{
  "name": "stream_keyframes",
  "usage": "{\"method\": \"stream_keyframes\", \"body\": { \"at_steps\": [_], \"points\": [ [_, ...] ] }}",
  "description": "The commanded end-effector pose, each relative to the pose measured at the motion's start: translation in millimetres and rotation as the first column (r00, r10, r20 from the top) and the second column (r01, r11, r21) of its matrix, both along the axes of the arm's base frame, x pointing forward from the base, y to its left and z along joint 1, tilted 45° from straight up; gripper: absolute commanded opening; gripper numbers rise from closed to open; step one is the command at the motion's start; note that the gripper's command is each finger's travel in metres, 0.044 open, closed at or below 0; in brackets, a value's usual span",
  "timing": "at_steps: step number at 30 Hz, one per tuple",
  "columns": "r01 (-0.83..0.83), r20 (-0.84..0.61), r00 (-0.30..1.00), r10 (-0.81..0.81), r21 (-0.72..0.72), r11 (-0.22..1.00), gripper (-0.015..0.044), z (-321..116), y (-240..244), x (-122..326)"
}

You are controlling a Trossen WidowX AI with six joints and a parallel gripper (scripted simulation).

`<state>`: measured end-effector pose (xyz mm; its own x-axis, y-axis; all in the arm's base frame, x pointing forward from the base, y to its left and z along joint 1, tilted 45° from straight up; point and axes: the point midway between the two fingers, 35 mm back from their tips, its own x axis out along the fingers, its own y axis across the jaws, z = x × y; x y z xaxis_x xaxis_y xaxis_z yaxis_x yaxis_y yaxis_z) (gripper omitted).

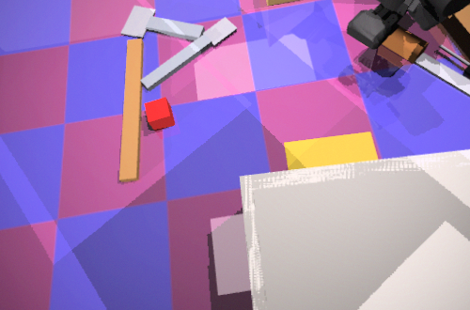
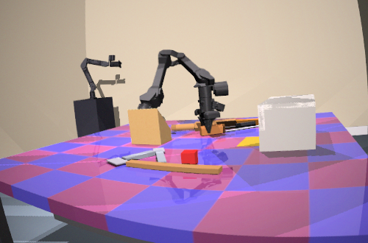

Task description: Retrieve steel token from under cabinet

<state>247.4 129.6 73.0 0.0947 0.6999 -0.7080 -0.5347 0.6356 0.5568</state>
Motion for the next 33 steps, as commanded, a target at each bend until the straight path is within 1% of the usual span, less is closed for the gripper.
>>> {"method": "stream_keyframes", "body": {
  "at_steps": [1, 33],
  "points": [
    [-0.003, 0.011, 1.0, 0.003, -0.001, 1.0, 0.0, 6.2, 4.2, 0.4],
    [-0.003, 0.012, 1.0, 0.002, 0.001, 1.0, 0.0, 18.1, 16.6, -3.7]
  ]
}}
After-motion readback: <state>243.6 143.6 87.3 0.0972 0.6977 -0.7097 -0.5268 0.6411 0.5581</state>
